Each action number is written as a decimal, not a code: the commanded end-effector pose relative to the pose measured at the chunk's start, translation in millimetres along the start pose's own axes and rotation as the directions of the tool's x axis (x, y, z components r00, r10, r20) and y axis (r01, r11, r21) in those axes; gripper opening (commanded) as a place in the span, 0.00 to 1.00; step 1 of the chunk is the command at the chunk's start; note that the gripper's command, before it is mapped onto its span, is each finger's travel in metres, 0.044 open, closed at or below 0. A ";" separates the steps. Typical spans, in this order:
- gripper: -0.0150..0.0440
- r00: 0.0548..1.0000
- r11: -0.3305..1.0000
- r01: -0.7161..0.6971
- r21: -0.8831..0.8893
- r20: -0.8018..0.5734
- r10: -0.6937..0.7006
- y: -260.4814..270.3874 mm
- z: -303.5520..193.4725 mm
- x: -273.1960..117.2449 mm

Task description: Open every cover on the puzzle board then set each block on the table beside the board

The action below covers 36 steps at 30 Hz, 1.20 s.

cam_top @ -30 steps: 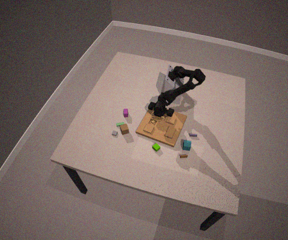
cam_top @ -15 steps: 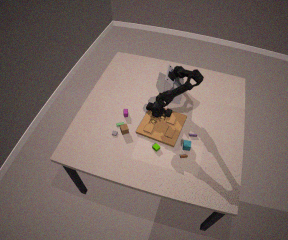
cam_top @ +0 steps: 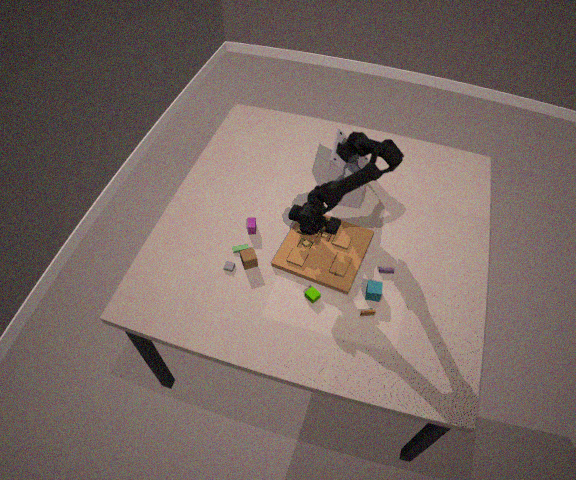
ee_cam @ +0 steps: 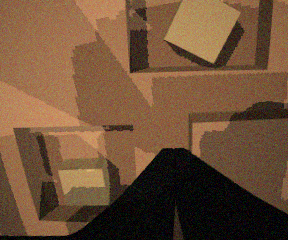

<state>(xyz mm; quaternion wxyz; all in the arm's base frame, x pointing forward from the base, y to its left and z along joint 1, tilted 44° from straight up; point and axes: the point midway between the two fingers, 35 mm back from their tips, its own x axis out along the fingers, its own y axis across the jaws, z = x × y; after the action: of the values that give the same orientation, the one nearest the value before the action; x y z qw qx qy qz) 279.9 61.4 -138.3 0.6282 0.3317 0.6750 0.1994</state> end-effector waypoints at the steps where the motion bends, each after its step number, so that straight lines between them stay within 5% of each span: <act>1: 0.25 1.000 1.000 0.006 -0.008 0.006 -0.006 -1.1 3.6 -6.0; 36: 0.25 1.000 0.998 0.004 -0.056 0.004 -0.004 1.4 4.8 -42.8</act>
<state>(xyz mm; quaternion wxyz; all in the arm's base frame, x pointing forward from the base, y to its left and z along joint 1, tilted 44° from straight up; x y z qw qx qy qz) 282.4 29.7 -108.0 0.6312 0.3292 0.6733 0.1998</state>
